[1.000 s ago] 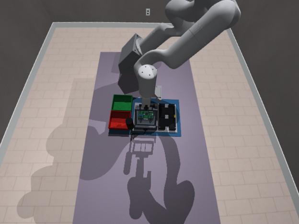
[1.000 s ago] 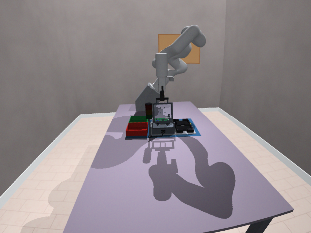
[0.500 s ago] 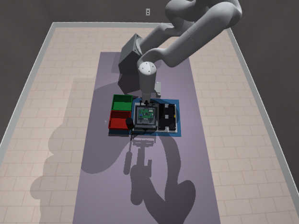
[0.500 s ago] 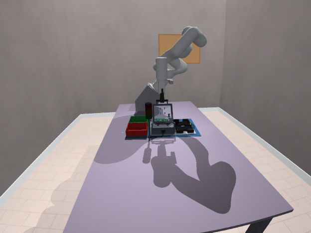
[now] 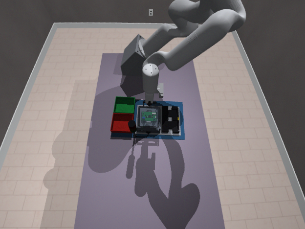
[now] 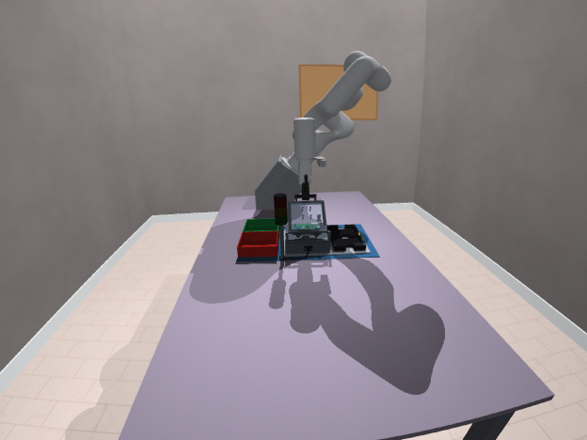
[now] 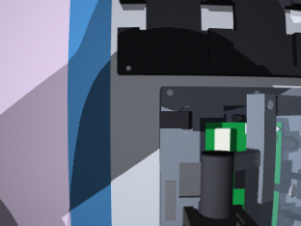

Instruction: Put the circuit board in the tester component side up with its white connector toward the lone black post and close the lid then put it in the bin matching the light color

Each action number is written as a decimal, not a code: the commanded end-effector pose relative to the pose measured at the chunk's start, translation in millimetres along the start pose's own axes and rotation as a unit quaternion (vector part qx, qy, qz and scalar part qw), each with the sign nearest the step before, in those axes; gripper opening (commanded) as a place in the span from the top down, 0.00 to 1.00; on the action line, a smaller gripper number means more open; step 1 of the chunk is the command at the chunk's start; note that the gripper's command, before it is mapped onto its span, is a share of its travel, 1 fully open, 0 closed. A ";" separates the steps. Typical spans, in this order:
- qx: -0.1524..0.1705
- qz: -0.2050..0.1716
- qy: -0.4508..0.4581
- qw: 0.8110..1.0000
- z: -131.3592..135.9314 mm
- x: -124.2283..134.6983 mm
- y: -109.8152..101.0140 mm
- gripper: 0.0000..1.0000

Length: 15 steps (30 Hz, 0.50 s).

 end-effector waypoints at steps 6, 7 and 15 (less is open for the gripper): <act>0.001 0.000 0.000 1.000 -13.5 0.5 24.5 1.00; 0.001 0.000 0.000 1.000 -14.8 0.6 27.1 1.00; 0.001 0.000 0.000 1.000 -20.7 0.8 42.0 1.00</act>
Point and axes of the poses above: the point where the finger pads meet when closed, its own y axis out along the fingers, its own z axis across the jaws, x = y × z, the point moved 6 cm from there along -y, back along the fingers, and after that the axes turned 2 degrees about y, right-handed, at the moved point
